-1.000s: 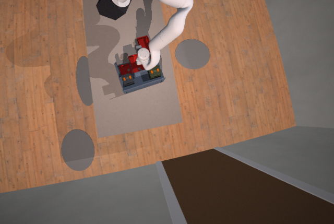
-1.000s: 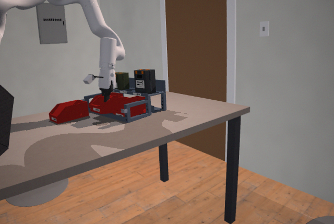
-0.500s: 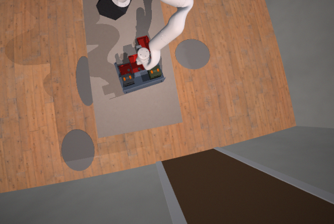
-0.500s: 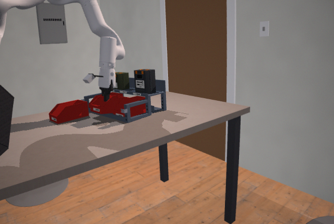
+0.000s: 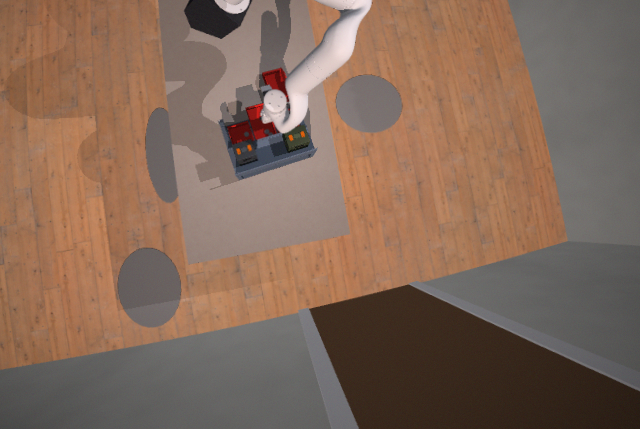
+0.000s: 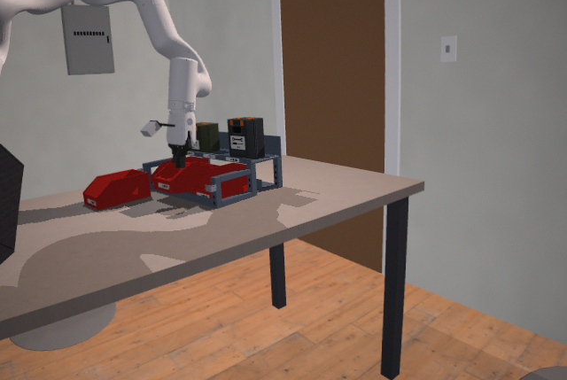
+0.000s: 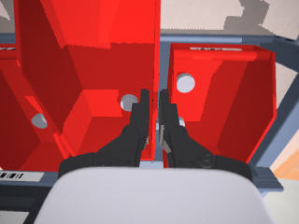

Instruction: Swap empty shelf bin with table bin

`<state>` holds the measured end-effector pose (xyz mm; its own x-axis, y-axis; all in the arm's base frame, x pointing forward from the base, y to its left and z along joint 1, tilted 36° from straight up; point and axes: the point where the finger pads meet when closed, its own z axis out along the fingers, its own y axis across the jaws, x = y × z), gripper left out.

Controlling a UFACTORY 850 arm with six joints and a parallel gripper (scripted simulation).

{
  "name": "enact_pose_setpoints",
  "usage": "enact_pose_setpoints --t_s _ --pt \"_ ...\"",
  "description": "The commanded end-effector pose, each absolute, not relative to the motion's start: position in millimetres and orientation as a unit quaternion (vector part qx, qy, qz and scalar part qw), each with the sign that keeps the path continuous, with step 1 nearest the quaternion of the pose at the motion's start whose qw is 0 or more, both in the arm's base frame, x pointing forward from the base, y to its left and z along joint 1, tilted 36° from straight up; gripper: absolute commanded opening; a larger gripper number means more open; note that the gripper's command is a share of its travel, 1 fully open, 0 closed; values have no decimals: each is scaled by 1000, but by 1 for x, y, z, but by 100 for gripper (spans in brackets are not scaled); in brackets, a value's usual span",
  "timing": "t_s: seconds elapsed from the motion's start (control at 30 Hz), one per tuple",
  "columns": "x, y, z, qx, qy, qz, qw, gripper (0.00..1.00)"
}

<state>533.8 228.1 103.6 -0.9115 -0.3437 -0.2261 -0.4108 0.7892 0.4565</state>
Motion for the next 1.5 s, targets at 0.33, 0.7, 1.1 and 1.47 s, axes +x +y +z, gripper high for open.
enact_pose_setpoints --t_s 0.33,0.7,1.1,1.47 --pt "531 217 120 -200 944 256 66 10" --pt "528 208 134 -200 944 256 66 10" --pt "525 196 151 -200 944 256 66 10" --pt "523 189 161 -200 944 256 66 10"
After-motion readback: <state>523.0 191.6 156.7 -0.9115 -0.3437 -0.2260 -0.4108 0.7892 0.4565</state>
